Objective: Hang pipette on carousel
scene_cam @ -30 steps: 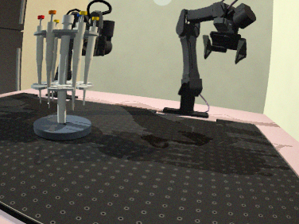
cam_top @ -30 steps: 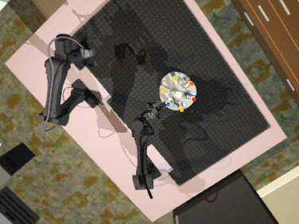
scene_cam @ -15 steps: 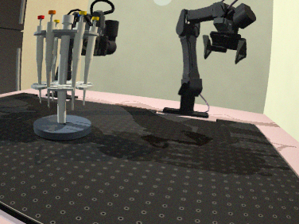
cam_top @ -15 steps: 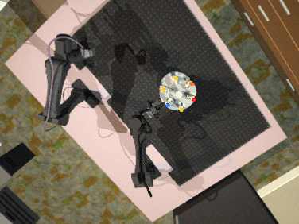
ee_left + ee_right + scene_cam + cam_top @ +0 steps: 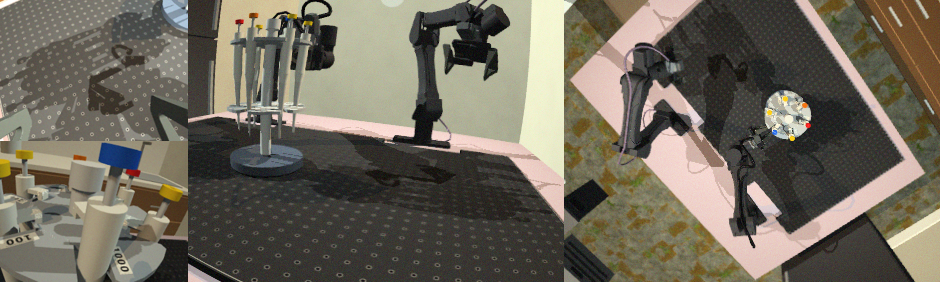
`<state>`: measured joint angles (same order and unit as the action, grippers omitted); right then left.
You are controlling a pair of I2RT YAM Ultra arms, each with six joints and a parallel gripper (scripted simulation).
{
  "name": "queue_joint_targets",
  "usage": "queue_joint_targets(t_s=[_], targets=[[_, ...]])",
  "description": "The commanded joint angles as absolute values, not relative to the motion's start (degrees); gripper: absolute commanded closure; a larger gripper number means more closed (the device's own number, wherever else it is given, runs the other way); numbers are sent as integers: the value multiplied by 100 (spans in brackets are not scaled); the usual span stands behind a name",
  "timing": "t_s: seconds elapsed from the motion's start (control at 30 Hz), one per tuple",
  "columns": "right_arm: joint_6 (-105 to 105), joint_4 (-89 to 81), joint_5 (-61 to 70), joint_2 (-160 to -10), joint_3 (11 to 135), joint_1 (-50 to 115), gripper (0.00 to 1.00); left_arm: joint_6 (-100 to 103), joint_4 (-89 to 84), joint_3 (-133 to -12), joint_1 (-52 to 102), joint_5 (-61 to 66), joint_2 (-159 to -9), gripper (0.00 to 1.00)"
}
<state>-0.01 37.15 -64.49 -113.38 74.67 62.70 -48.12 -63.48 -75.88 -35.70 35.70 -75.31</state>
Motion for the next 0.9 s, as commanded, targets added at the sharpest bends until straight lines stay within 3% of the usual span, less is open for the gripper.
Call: queue_joint_targets(t_s=[0.0, 0.7, 0.87], targets=[[13, 3849, -6588, -11142, 7676, 6219, 88, -4853, -6282, -7675, -3623, 3688, -7539, 0], [13, 3849, -6588, -11142, 7676, 6219, 88, -4853, -6282, -7675, -3623, 3688, -7539, 0], [-37, 3575, -7474, -11803, 8315, 6438, 88, -4853, -6282, -7675, -3623, 3688, -7539, 0]])
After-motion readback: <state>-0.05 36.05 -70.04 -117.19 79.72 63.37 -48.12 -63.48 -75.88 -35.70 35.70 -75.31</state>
